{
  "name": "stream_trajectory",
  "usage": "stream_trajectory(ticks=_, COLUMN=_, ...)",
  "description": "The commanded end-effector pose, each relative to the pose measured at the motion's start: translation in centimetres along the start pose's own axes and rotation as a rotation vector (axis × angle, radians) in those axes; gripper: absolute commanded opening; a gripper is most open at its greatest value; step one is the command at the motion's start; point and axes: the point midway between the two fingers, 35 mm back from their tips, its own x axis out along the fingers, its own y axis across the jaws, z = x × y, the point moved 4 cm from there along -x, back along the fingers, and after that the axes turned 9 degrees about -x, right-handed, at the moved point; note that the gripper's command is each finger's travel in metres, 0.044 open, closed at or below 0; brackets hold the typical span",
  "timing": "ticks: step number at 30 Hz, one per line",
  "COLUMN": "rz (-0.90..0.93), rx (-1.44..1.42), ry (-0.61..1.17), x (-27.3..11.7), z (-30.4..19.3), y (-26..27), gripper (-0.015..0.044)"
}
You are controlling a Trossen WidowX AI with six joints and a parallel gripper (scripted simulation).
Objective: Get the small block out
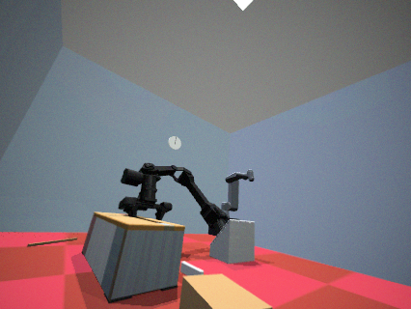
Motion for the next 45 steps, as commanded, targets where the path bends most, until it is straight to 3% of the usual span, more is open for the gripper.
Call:
stream_trajectory(ticks=1, rz=-0.005, rx=-0.003, ry=0.001, x=0.5, z=-1.2, y=0.1, gripper=0.04)
stream_trajectory(ticks=45, rz=-0.003, rx=-0.003, ry=0.009, x=5.6, z=-15.4, y=2.2, gripper=0.04)
